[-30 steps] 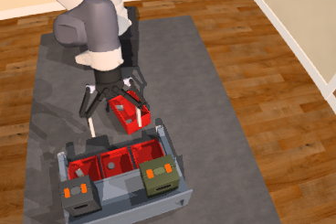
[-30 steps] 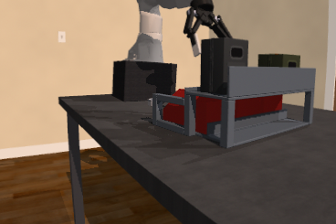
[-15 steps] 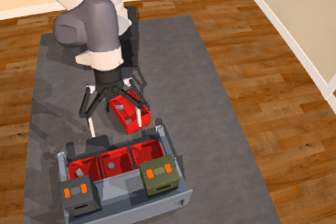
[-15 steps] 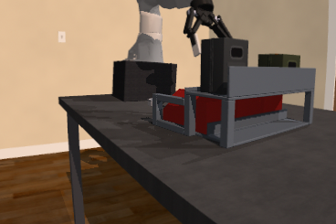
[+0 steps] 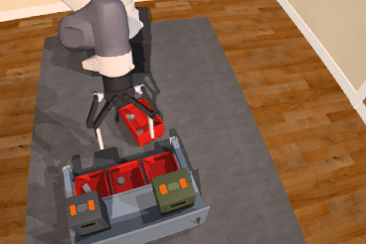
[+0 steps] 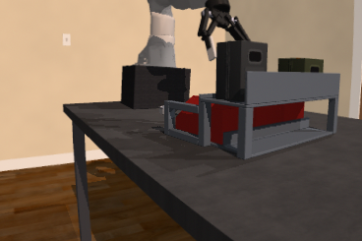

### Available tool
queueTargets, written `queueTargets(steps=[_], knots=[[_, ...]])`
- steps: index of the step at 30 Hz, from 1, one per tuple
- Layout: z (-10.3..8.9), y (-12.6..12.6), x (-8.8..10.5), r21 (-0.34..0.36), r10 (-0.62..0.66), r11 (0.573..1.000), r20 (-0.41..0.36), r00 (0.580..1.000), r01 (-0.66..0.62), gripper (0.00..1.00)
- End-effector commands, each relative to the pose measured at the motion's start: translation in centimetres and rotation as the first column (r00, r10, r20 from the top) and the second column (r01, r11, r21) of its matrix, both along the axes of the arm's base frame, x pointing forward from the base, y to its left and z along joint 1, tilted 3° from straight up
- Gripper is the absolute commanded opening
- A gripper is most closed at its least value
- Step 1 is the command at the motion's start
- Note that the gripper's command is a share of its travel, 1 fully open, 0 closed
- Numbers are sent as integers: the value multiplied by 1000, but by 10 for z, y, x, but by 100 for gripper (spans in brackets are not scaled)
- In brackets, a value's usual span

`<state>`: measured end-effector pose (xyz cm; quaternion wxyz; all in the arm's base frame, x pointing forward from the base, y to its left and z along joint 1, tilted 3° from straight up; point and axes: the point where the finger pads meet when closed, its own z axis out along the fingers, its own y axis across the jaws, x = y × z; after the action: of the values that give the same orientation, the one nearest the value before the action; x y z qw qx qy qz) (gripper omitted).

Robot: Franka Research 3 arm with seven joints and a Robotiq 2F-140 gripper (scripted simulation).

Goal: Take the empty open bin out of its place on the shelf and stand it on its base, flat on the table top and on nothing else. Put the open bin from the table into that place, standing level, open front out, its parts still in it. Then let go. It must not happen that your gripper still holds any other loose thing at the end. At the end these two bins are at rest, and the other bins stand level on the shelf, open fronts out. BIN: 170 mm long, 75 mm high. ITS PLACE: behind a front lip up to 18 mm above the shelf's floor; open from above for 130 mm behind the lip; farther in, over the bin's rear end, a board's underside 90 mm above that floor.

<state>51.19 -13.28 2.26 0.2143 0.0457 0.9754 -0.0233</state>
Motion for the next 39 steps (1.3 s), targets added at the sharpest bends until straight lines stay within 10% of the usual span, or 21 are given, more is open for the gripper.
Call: queueTargets(steps=[1, 16, 17, 39], knots=[[0, -1, 1, 0, -5, 1000, 0, 1000, 5, 100], [0, -1, 1, 0, -5, 1000, 0, 1000, 5, 100], [0, -1, 1, 0, -5, 1000, 0, 1000, 5, 0], [0, -1, 1, 0, -5, 1000, 0, 1000, 5, 0]])
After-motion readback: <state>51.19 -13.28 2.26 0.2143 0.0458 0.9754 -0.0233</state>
